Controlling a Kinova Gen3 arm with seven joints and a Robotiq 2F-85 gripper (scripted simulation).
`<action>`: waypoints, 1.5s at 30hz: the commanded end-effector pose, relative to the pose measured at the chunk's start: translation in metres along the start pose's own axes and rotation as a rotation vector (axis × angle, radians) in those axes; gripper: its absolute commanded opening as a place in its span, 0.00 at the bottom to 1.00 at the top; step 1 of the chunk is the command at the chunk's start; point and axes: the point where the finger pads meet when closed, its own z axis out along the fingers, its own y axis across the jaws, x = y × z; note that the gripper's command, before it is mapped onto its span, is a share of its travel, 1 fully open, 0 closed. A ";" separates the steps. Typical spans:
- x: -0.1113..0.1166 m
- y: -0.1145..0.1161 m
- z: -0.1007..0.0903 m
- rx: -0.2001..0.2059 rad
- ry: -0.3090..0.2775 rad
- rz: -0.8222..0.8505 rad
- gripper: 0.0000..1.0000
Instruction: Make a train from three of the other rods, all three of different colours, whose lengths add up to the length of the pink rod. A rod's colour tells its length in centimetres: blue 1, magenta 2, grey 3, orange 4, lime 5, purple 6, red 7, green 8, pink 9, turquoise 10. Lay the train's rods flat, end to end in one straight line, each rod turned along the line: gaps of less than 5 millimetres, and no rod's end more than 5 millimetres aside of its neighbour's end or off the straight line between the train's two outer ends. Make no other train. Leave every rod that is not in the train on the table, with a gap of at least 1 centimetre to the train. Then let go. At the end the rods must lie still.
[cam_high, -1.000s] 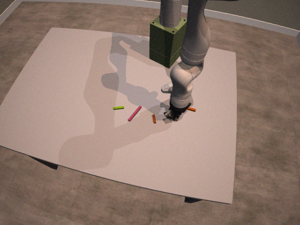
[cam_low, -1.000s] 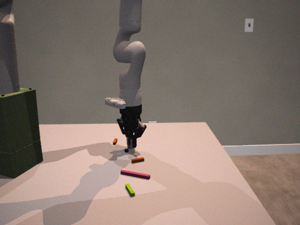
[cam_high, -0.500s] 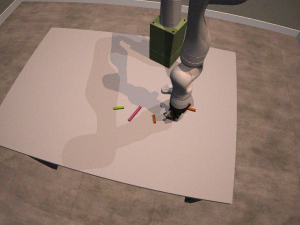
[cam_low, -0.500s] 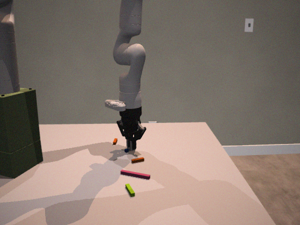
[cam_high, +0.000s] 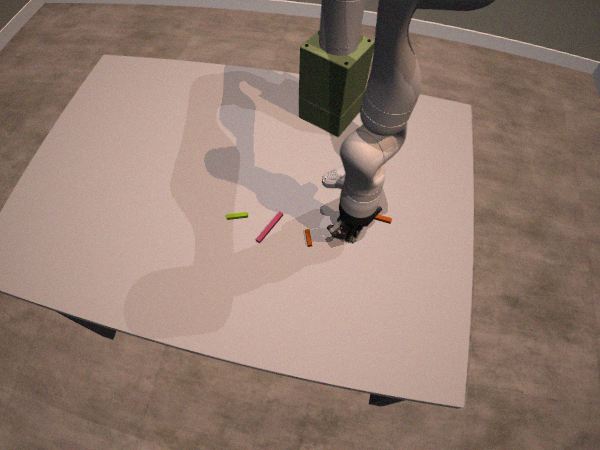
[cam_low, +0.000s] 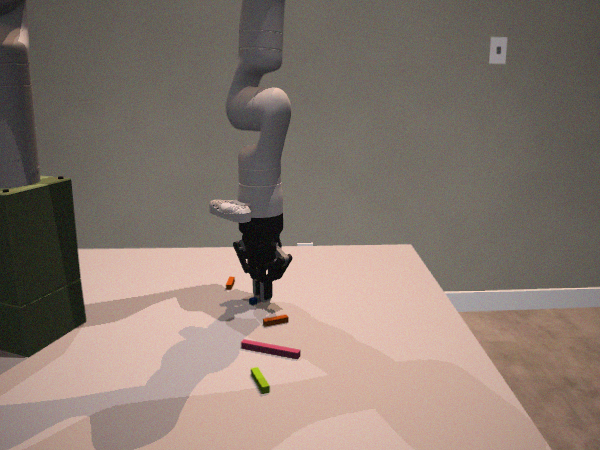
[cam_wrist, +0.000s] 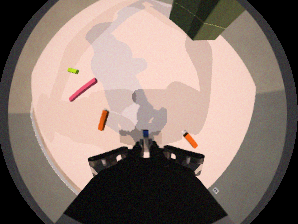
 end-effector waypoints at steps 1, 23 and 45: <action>-0.001 0.000 -0.001 0.001 -0.001 0.000 0.05; -0.001 0.000 -0.001 0.001 -0.001 0.000 0.12; -0.001 0.000 -0.001 0.001 -0.001 0.000 0.24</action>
